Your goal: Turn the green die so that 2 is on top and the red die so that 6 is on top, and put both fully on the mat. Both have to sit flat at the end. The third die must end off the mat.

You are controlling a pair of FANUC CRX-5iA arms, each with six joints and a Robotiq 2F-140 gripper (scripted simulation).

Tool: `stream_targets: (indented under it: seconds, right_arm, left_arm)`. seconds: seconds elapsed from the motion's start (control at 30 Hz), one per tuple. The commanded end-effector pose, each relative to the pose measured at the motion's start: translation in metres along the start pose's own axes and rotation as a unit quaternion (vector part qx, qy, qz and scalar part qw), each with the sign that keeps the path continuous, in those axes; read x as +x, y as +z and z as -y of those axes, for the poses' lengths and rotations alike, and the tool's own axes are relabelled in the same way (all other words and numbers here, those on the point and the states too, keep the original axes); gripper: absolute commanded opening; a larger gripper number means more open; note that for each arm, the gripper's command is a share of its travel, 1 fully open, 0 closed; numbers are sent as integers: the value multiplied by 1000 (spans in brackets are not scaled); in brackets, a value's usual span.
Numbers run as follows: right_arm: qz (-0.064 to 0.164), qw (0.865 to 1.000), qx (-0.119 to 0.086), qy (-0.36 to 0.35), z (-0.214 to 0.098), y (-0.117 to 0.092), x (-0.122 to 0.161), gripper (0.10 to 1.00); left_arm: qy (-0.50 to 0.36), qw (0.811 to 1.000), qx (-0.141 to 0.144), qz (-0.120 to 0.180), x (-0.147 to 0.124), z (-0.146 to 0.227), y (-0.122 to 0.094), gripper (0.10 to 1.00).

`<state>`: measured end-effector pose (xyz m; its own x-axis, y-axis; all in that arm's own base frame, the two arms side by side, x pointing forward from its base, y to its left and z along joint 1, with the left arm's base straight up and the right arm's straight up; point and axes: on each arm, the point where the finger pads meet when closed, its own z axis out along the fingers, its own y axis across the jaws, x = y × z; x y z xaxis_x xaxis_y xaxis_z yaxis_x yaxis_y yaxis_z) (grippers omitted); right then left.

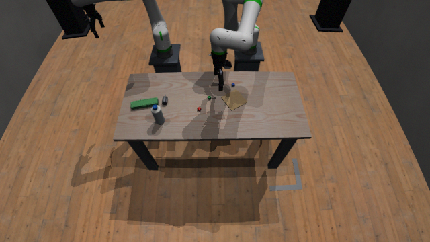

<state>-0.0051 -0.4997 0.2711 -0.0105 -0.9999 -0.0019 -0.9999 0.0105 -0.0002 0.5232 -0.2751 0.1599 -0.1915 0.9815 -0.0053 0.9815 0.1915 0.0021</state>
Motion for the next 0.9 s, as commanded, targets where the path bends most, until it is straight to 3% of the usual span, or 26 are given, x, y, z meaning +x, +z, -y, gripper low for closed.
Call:
stream_targets:
  seconds: [0.0,0.23,0.87]
  right_arm:
    - [-1,1000,0,0,0,-1,0,1000]
    - [-1,1000,0,0,0,-1,0,1000]
    - [-1,1000,0,0,0,-1,0,1000]
  left_arm:
    - [-20,1000,1,-3,-36,-8,4,1000]
    - [-36,999,1,-3,-65,-10,10,1000]
    - [-27,1000,1,-3,-66,-10,11,1000]
